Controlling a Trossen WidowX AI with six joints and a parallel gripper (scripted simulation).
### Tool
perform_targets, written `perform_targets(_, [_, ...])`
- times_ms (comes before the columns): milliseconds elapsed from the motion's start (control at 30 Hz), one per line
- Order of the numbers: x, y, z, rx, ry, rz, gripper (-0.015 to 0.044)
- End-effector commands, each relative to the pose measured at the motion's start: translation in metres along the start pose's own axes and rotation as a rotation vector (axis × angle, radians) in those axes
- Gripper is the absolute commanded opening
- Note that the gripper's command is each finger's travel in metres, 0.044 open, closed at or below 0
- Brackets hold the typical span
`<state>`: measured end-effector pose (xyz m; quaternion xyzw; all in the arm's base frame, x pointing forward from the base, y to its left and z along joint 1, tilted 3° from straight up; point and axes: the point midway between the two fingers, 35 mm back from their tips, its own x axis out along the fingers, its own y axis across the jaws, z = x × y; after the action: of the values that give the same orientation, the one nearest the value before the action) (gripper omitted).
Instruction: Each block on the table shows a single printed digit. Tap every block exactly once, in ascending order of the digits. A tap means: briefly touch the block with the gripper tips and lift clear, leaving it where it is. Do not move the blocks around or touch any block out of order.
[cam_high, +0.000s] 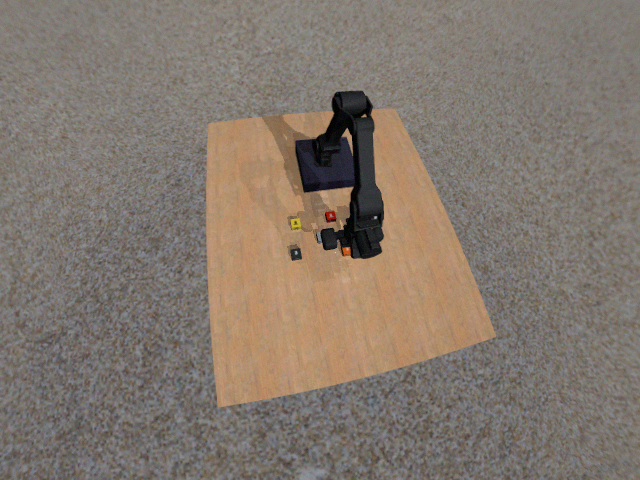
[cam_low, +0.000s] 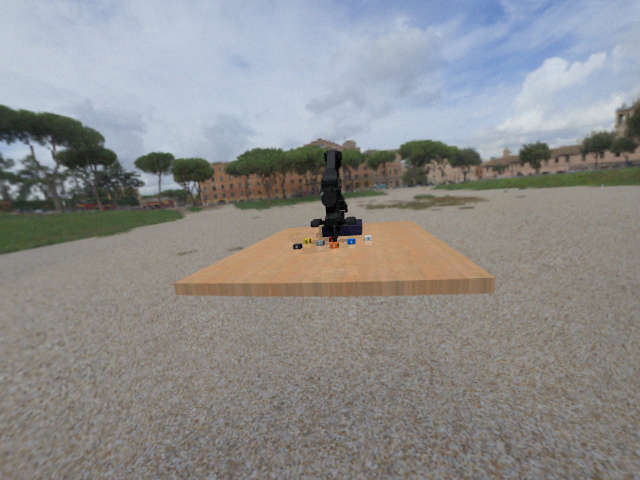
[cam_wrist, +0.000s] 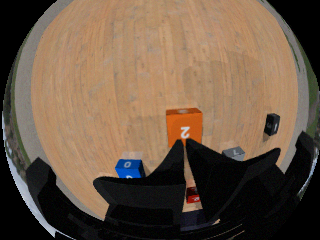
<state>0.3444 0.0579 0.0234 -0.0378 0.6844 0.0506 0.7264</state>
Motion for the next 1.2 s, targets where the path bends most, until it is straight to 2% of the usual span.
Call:
perform_targets(0, [-0.022, 0.0, 0.002, -0.002, -0.011, 0.003, 0.002])
perform_targets(167, [-0.032, 0.0, 0.003, -0.002, -0.011, 0.003, 0.002])
perform_targets(333, [-0.101, 0.0, 0.001, -0.002, -0.011, 0.003, 0.002])
perform_targets(600, [-0.103, -0.002, 0.002, 0.0, -0.012, 0.003, 0.002])
perform_targets(800, [-0.106, -0.086, 0.009, 0.027, -0.03, -0.004, 0.002])
perform_targets(1000, [-0.105, -0.17, -0.005, 0.002, -0.012, -0.011, 0.002])
perform_targets(1167, [-0.104, -0.179, -0.008, -0.002, -0.01, -0.011, 0.002])
